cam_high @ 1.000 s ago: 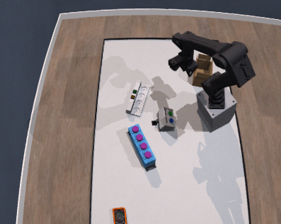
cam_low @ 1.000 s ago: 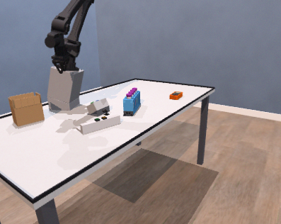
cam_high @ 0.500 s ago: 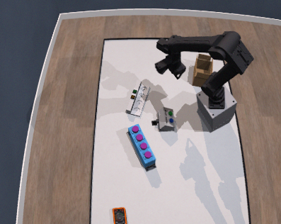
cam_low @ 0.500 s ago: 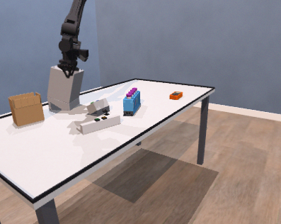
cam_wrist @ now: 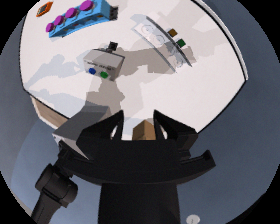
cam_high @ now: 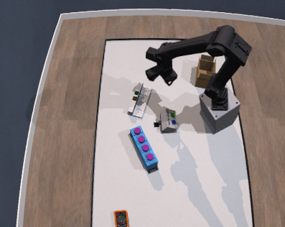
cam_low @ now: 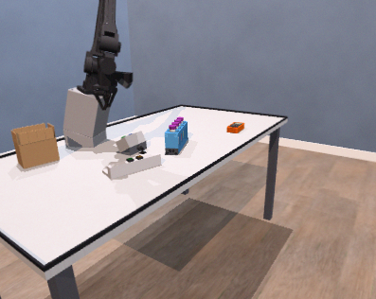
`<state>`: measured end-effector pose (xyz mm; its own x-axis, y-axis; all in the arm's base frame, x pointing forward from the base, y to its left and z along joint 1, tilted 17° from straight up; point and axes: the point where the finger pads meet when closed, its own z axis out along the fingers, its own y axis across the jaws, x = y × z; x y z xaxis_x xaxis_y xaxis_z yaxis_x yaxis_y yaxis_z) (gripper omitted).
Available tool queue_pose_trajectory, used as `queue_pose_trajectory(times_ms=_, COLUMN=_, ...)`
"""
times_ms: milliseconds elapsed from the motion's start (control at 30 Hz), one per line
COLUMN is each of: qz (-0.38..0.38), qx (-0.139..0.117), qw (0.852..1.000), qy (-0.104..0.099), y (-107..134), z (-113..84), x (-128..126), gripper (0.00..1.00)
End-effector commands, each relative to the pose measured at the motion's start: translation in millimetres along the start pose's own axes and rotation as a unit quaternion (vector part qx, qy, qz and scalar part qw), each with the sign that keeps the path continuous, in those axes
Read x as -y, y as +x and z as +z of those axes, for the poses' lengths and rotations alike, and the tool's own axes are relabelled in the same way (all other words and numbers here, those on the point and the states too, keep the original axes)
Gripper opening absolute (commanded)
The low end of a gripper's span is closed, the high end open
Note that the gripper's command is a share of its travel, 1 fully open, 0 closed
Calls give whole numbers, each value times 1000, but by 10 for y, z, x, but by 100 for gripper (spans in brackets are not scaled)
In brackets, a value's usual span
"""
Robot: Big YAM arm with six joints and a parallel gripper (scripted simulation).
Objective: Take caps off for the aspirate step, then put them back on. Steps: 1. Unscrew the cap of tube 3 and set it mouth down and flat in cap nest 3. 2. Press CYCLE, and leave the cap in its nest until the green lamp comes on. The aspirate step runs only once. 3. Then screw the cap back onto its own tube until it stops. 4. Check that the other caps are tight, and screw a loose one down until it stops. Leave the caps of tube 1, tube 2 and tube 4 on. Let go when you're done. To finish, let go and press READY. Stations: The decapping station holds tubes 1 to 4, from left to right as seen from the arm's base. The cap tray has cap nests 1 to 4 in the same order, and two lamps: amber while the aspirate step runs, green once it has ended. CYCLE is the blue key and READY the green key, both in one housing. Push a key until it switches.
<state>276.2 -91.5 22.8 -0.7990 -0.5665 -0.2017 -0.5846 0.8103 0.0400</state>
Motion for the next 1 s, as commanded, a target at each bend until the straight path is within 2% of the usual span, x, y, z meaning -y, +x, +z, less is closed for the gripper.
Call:
queue_pose_trajectory(times_ms=0, qz=18, qx=9, qw=1000, qy=21, y=-307, z=-21, x=172, gripper=49)
queue_pose_trajectory(times_ms=200, qz=23, qx=14, qw=999, qy=25, y=-606, z=66, x=133, gripper=49)
queue_pose_trajectory(times_ms=267, qz=23, qx=14, qw=999, qy=25, y=-606, z=66, x=133, gripper=49)
queue_pose_trajectory(times_ms=300, qz=32, qx=6, qw=999, qy=14, y=-508, z=186, x=-28, gripper=49)
queue_pose_trajectory(times_ms=333, qz=29, qx=17, qw=999, qy=26, y=-675, z=116, x=80, gripper=49)
queue_pose_trajectory(times_ms=367, qz=29, qx=20, qw=999, qy=29, y=-754, z=108, x=98, gripper=49)
queue_pose_trajectory(times_ms=767, qz=40, qx=34, qw=998, qy=32, y=-1303, z=274, x=-98, gripper=49)
queue_pose_trajectory(times_ms=833, qz=40, qx=34, qw=998, qy=32, y=-1303, z=274, x=-98, gripper=49)
queue_pose_trajectory(times_ms=867, qz=49, qx=27, qw=998, qy=21, y=-1174, z=389, x=-243, gripper=49)
queue_pose_trajectory(times_ms=933, qz=46, qx=43, qw=997, qy=32, y=-1436, z=315, x=-168, gripper=49)
queue_pose_trajectory(times_ms=967, qz=46, qx=43, qw=997, qy=32, y=-1480, z=329, x=-192, gripper=49)
